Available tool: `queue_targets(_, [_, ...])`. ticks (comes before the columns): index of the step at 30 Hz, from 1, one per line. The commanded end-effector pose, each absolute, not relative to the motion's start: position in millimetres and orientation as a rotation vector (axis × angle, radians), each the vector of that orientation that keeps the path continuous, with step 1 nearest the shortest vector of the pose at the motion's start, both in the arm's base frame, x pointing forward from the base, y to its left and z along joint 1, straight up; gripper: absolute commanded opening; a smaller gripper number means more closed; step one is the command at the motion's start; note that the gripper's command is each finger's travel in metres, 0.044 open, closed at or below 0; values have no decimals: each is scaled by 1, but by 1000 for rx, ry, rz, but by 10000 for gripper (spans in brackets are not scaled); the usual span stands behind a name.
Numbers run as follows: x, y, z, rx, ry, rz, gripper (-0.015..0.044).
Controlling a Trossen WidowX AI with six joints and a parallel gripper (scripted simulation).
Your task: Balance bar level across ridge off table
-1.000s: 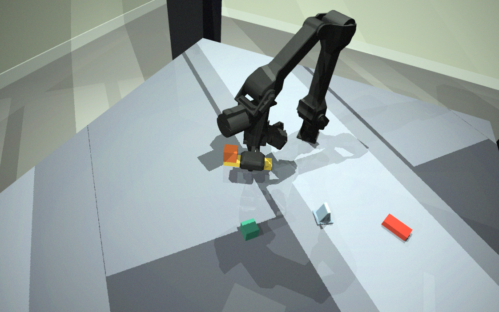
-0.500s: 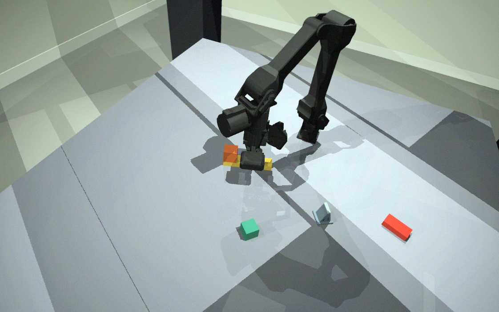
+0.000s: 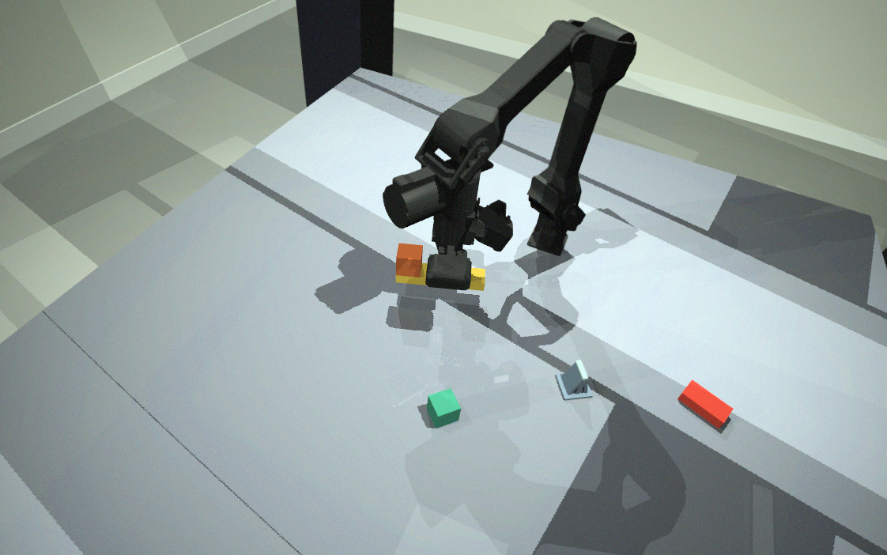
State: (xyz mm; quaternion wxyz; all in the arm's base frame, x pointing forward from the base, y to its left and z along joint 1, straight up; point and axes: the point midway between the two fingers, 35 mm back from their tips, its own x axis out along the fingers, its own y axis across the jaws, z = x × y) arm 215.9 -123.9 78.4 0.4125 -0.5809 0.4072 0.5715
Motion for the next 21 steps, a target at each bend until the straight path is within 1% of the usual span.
queue_targets(1, [217,-125,91,-1473,1025,1428,0])
queue_targets(21, [212,-123,141,-1476,1027,1430,0])
